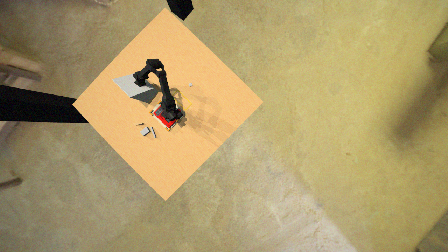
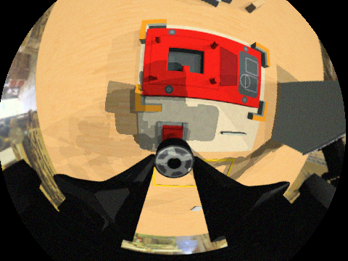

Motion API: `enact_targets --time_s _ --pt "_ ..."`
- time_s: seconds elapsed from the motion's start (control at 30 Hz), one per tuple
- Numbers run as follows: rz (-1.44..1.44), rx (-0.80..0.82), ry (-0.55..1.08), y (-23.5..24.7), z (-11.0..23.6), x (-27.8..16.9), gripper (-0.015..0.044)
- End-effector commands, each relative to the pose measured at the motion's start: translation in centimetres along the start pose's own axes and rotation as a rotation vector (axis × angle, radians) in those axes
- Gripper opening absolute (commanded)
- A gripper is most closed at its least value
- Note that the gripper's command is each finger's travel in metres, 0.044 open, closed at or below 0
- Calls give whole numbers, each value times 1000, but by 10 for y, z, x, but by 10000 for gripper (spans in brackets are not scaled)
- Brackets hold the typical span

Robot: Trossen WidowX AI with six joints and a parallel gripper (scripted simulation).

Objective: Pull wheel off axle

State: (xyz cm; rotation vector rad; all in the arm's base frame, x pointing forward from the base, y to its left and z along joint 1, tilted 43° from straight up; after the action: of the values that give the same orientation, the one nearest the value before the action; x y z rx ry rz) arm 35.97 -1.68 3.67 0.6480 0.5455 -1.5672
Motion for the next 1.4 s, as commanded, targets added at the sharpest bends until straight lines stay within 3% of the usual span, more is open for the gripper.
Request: enact_targets --time_s 0.0,0.33,1.37 --pt "9 3 -5 0 4 -1 0" --pt "9 3 -7 -2 37 2 0" --pt "5 0 -3 -46 37 -83 0"
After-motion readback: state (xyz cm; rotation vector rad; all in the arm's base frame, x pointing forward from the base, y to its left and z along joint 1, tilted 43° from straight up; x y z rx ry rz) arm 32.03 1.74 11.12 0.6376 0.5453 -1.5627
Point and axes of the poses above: the point midway between the two fingers, 35 mm back from their tips, its own z axis back along the fingers, its own y axis across the jaws, x = y × z, the point moved 3 cm from there along z, back along the fingers, and after that the axes turned 2 degrees about z, right-handed, at the moved point
